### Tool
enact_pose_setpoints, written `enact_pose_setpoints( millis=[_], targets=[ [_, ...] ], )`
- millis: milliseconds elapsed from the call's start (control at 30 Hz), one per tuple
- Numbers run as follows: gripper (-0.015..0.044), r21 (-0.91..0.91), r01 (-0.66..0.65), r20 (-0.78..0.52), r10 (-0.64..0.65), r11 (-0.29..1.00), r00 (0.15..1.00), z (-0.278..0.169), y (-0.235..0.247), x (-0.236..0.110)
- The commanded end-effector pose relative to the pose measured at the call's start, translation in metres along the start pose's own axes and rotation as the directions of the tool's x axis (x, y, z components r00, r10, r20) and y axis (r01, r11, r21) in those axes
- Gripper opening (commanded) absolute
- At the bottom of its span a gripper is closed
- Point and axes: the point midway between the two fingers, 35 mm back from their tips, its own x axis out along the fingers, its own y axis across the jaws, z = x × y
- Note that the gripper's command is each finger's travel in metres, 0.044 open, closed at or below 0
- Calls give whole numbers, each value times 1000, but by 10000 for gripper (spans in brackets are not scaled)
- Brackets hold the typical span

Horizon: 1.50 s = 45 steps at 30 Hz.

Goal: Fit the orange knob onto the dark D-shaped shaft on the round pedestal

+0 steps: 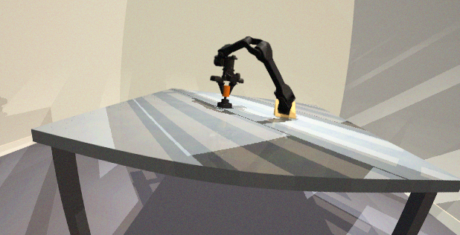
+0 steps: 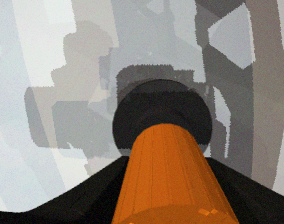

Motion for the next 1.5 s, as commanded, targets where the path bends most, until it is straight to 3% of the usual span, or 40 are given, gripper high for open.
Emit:
enact_pose_setpoints(
  millis=[0,167,367,567,767,1000,1233,1467],
  targets=[
    [0,-2,0,-3,0,1000,1000,-1,1,-4],
    [0,126,1,-3,0,992,1000,-1,1,-4],
    [0,465,2,-3,0,885,1000,-2,1,-3],
    [0,772,2,-3,0,636,1000,-1,2,-1],
    [0,962,3,-3,0,274,1000,0,1,-1],
    [0,978,3,-3,0,-207,1000,0,0,-3],
    [0,775,2,-3,0,-632,1000,1,0,-5],
    [0,745,2,-3,0,-667,1000,0,0,-4]
  ],
)
